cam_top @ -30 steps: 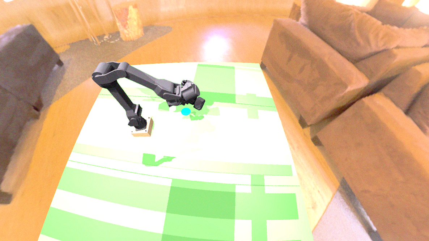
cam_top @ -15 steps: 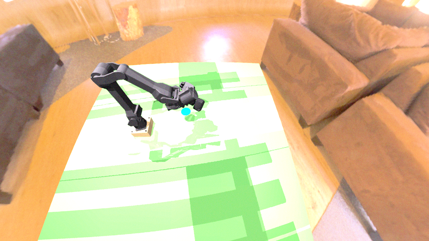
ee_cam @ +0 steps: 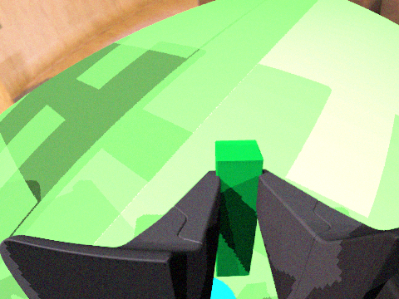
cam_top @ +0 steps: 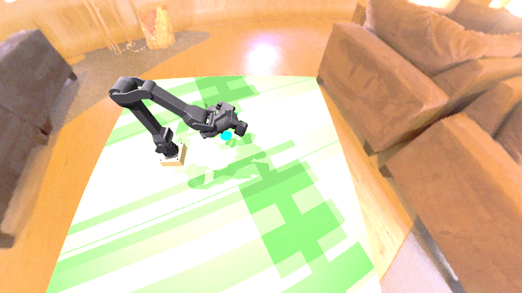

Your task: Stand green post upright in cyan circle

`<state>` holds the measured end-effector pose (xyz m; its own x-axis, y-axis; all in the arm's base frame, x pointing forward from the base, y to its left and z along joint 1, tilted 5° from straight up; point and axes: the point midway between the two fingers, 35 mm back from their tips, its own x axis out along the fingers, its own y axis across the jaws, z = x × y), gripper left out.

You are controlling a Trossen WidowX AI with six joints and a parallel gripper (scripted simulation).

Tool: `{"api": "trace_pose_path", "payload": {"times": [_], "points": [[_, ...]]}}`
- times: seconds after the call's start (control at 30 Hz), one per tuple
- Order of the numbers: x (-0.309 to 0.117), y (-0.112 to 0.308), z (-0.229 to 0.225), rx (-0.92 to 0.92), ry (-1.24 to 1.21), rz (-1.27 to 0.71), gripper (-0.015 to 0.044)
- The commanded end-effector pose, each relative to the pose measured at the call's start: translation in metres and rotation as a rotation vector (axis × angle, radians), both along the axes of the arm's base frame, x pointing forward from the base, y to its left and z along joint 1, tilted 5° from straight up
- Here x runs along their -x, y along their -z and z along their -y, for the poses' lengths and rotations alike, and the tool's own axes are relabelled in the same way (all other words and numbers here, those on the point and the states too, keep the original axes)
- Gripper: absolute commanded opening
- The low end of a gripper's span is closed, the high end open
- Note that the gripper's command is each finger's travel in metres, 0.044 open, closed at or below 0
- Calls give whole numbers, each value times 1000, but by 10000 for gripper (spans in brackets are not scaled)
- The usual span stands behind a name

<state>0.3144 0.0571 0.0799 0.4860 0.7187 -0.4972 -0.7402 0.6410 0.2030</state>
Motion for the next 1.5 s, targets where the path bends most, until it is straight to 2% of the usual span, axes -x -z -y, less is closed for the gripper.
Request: {"api": "trace_pose_path", "payload": {"times": [0.0,1.47], "points": [[2,-2,1,-19,2,14,23],[29,-15,11,-179,-24,222,23]]}}
